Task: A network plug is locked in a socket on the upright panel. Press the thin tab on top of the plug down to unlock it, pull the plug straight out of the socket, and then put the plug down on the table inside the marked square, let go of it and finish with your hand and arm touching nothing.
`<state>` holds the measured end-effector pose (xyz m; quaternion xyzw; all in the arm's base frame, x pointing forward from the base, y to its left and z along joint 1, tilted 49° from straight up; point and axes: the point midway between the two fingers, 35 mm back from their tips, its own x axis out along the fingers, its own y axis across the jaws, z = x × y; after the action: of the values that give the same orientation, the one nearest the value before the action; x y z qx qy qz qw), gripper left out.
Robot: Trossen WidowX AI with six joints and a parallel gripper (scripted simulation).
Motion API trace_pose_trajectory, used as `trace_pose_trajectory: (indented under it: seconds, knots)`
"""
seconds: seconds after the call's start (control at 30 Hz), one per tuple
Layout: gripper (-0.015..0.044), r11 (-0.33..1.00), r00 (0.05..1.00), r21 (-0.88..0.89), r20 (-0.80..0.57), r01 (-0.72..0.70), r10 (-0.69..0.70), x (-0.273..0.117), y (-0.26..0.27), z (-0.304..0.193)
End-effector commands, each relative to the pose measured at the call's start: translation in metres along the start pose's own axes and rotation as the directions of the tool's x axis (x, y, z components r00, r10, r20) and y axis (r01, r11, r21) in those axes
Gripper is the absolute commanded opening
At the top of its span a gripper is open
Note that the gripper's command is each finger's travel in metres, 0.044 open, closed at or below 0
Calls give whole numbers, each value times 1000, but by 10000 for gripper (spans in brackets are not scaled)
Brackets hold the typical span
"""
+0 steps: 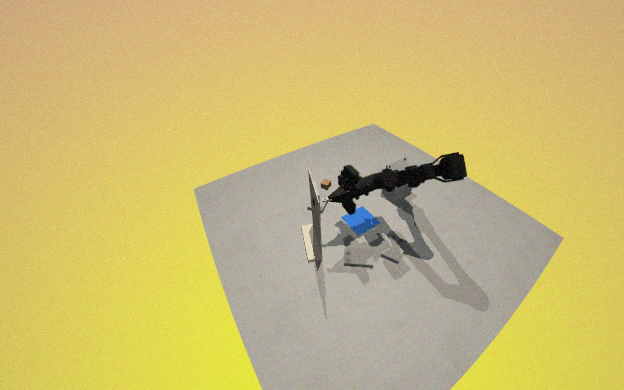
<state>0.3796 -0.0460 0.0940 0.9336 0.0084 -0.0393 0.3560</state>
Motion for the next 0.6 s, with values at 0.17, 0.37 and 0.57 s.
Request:
trace_pose_trajectory:
  seconds: [0.17,0.37,0.57]
  knots:
    - [0,1000,1000,4,-6,2,-1,-7,0,-2]
    - [0,1000,1000,4,-5,2,-2,-11,0,-2]
    - [0,1000,1000,4,-5,2,-2,-15,0,-2]
